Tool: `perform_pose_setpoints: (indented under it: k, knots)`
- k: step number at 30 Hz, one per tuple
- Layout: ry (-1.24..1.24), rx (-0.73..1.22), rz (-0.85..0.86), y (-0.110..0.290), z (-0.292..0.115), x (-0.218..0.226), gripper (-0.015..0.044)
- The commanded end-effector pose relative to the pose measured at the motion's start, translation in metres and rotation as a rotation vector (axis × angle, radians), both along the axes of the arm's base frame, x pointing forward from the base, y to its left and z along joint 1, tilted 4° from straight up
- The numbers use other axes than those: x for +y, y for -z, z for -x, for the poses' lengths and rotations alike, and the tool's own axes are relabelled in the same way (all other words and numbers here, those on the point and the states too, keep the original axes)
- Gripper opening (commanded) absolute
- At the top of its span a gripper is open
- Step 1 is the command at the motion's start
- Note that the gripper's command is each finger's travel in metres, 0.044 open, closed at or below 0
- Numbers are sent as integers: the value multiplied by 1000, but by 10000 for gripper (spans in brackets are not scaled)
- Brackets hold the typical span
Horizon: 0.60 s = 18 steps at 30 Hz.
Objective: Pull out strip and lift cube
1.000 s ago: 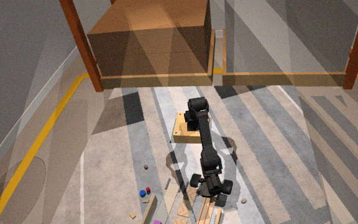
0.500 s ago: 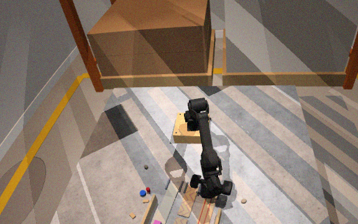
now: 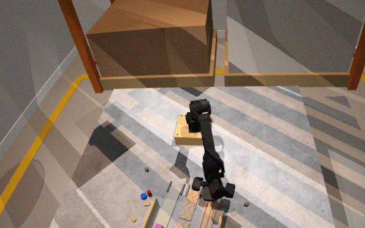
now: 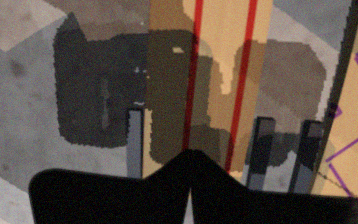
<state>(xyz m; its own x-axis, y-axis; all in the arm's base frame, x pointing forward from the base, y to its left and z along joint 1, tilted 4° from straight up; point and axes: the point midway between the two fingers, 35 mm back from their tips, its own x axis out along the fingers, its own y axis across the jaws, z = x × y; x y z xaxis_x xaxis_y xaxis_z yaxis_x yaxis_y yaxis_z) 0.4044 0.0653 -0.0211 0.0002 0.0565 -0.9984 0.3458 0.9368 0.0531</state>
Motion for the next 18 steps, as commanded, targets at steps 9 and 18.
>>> perform_pose_setpoints:
  k: [9,18]
  knots:
    - [4,0,4,2,0,-1,0]
    - [4,0,4,3,0,0,0]
